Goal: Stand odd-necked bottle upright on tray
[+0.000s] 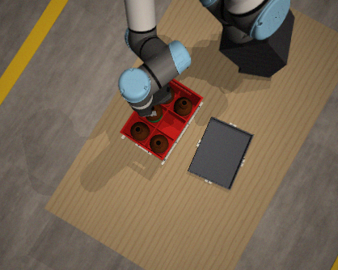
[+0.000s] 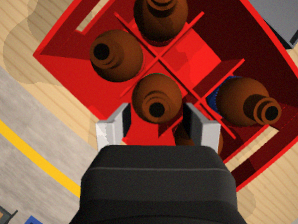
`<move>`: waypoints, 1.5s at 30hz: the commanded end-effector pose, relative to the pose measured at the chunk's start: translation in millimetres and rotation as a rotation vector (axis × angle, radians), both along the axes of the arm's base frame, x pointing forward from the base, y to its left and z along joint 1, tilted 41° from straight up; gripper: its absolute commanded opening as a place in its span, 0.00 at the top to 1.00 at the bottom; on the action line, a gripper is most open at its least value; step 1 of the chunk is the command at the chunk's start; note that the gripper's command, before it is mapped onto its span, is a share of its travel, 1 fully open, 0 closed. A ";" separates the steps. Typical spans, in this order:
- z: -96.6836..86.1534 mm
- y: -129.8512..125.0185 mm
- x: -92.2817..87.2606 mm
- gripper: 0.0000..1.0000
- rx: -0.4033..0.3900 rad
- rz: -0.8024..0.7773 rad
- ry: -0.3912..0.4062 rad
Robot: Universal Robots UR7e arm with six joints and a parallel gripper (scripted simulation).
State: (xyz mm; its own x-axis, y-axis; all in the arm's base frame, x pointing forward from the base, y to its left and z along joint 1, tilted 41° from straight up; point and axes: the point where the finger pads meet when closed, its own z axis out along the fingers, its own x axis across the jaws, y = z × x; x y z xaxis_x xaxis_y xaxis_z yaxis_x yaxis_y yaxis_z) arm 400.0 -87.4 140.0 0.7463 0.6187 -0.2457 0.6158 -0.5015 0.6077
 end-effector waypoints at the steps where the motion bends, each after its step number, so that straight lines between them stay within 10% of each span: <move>1: -0.4 -0.5 0.4 0.00 0.000 0.000 -0.001; 45: -27.2 -22.0 9.5 0.00 0.000 0.000 -0.001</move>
